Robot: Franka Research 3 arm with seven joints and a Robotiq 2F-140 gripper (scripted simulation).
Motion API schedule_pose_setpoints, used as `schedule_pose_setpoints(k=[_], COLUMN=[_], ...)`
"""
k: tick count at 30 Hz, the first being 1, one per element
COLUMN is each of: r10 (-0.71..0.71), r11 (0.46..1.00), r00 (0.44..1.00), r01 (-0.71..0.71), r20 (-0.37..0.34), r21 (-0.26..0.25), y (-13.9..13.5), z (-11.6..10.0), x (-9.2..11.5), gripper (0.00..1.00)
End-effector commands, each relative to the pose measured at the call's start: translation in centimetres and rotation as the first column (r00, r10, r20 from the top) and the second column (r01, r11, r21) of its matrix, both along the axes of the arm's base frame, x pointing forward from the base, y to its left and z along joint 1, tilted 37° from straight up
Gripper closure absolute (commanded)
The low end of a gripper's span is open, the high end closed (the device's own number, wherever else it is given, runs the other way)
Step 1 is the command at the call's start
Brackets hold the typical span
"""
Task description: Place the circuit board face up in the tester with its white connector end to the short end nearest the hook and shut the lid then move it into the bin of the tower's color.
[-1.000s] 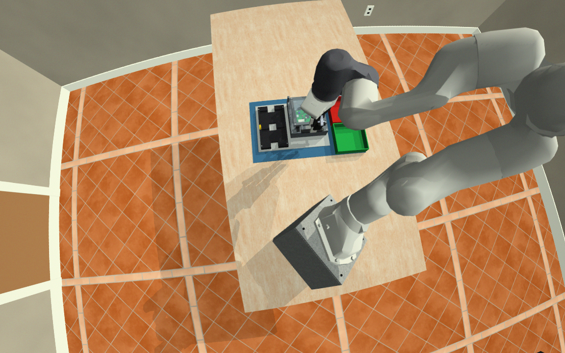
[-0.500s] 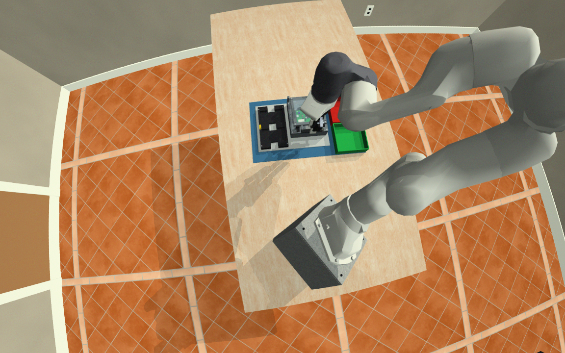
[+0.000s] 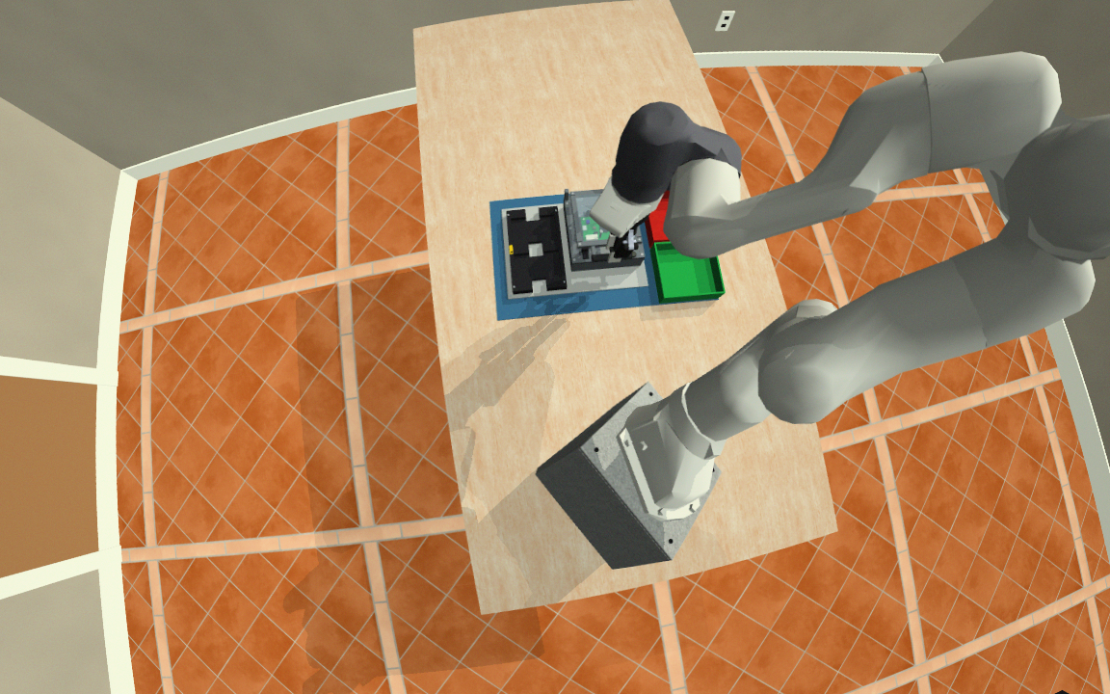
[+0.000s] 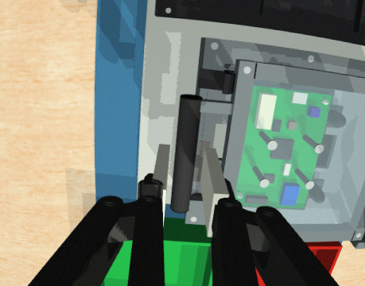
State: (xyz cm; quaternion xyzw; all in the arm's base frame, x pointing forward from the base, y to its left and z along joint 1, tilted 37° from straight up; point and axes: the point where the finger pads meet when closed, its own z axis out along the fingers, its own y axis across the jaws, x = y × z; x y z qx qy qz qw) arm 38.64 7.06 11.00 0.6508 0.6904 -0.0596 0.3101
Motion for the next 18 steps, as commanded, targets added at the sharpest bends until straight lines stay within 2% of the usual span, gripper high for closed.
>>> schedule_pose_setpoints(k=[1, 18], r10=[-0.004, -0.004], r11=[1.0, 1.0], r00=[1.0, 1.0], r01=[0.004, 0.004], r20=[0.001, 0.001], r21=[0.002, 0.002], y=[-0.1, -1.3], z=[-0.1, -2.1], x=[0.0, 0.8], gripper=[0.84, 0.84])
